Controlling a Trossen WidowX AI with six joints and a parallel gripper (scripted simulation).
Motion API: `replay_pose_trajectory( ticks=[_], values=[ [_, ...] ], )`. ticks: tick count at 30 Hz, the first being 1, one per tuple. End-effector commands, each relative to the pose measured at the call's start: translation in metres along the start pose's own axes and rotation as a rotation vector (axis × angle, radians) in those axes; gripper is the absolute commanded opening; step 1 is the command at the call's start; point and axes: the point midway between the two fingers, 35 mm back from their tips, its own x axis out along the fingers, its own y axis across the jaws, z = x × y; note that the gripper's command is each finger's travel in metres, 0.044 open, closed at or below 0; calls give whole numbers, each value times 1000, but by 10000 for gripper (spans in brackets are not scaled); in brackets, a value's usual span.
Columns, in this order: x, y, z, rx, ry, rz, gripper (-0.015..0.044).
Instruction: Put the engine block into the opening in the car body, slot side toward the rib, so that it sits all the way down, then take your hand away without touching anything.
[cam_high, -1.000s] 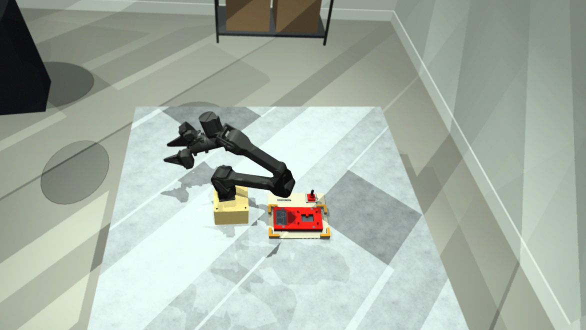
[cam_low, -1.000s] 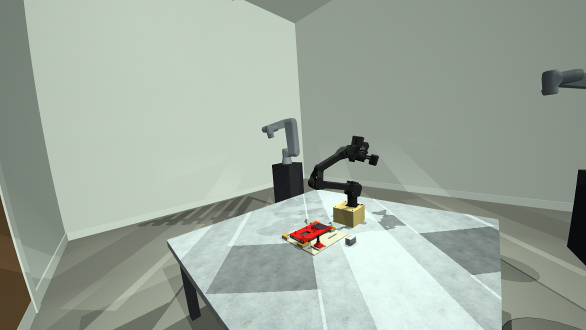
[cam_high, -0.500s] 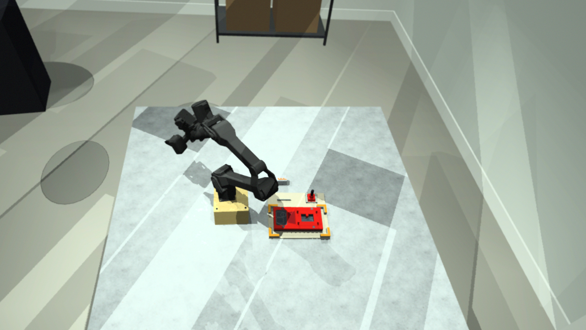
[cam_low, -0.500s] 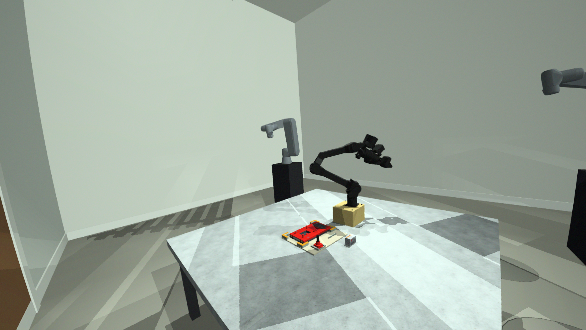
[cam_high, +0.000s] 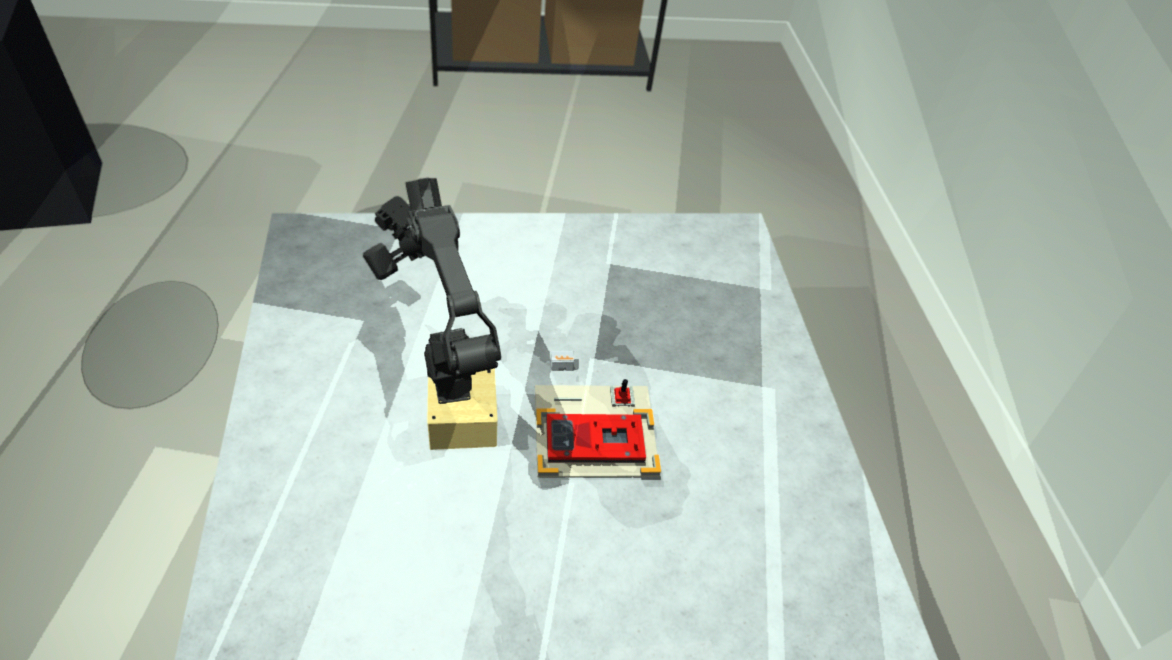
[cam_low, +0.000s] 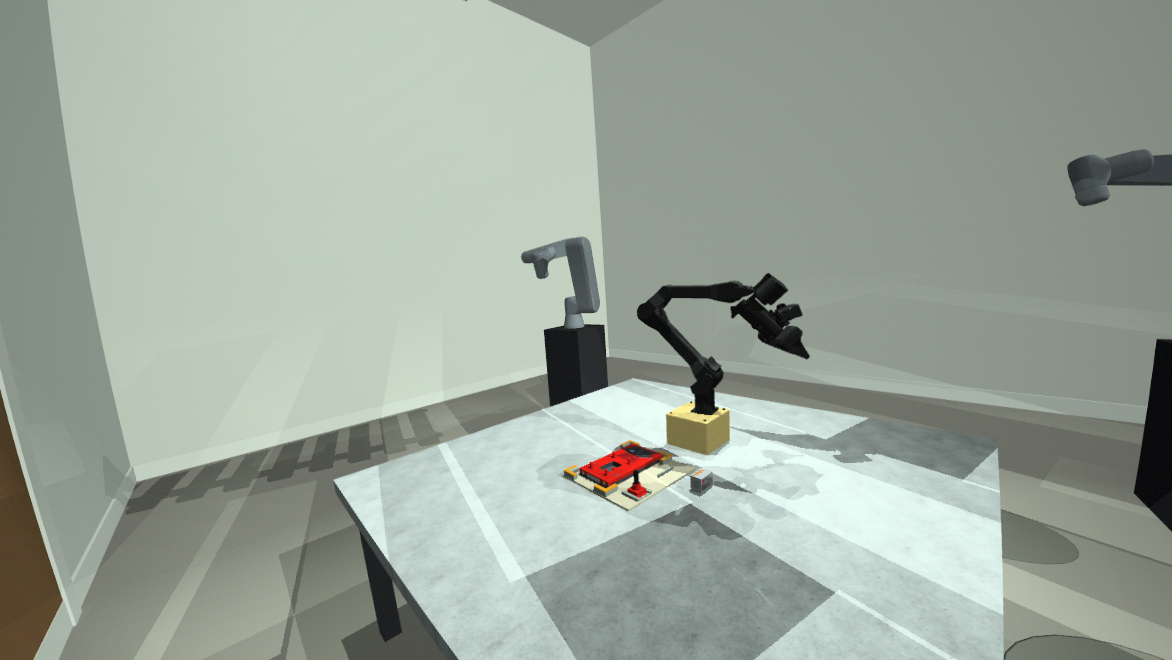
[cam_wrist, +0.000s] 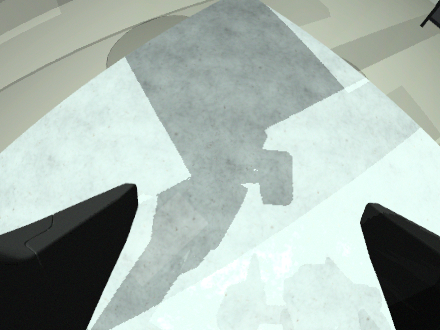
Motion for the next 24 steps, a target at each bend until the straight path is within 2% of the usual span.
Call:
replay_pose_trajectory(
  ticks=[1,12,24],
  values=[
    [6,-40,-15,64,95,-96,440],
    [-1,-134,-84,261,320,-279,440],
    [-44,-193,-204,500,606,-356,440]
  ],
)
